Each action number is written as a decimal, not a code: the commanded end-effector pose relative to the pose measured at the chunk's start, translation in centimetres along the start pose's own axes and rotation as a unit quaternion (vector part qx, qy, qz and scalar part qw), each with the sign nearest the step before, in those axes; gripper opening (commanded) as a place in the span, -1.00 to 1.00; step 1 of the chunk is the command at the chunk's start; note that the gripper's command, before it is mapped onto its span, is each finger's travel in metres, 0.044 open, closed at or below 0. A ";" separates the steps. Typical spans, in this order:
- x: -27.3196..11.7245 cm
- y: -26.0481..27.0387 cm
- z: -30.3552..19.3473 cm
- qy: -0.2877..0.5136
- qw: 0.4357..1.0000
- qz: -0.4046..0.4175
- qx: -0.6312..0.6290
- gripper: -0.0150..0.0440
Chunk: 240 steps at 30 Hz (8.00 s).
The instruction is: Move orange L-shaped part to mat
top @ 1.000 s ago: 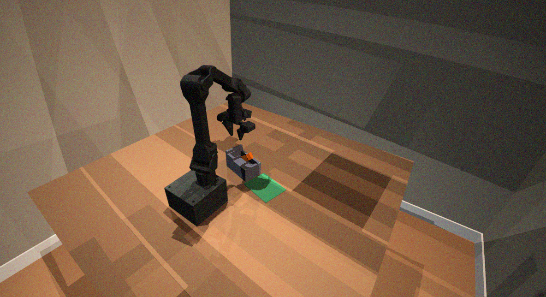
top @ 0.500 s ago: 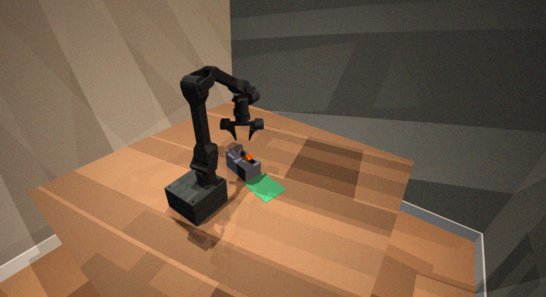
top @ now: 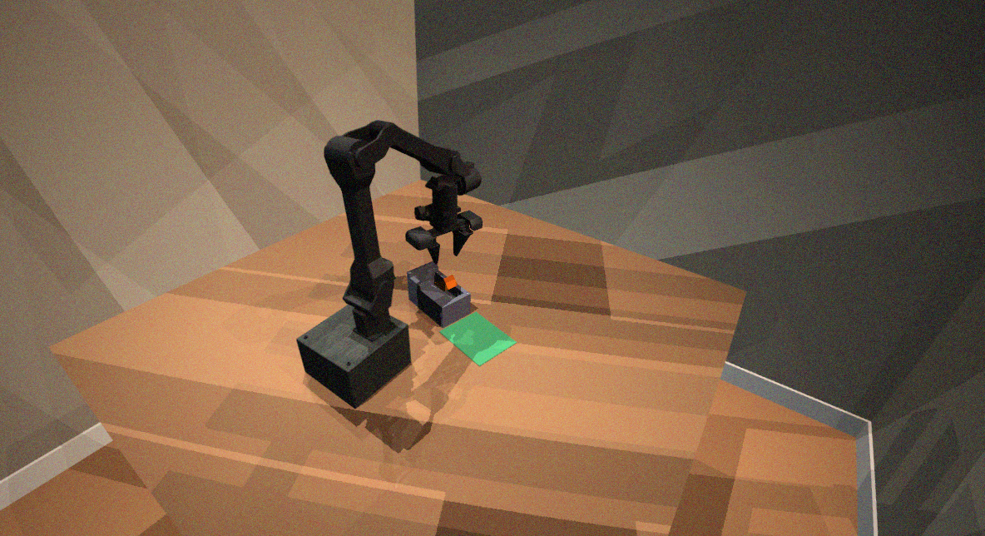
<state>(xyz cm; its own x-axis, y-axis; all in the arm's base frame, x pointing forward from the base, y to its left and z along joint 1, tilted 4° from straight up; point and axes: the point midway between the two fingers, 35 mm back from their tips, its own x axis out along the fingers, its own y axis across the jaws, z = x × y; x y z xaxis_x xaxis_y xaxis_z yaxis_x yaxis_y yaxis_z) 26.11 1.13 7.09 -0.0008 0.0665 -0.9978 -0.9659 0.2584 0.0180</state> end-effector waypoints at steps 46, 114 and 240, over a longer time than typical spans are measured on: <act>7.6 0.1 -0.2 0.001 1.000 0.002 -0.024 0.10; 0.2 0.1 -0.3 0.003 1.000 0.002 -0.022 -0.49; 7.3 1.0 -17.2 0.012 1.000 0.004 -0.022 -0.49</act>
<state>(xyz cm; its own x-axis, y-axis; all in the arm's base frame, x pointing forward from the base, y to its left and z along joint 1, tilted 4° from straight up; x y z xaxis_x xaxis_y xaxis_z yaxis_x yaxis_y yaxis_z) 20.67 -14.68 -1.19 -0.0123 0.0488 -0.9987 -0.9768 0.2129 0.0225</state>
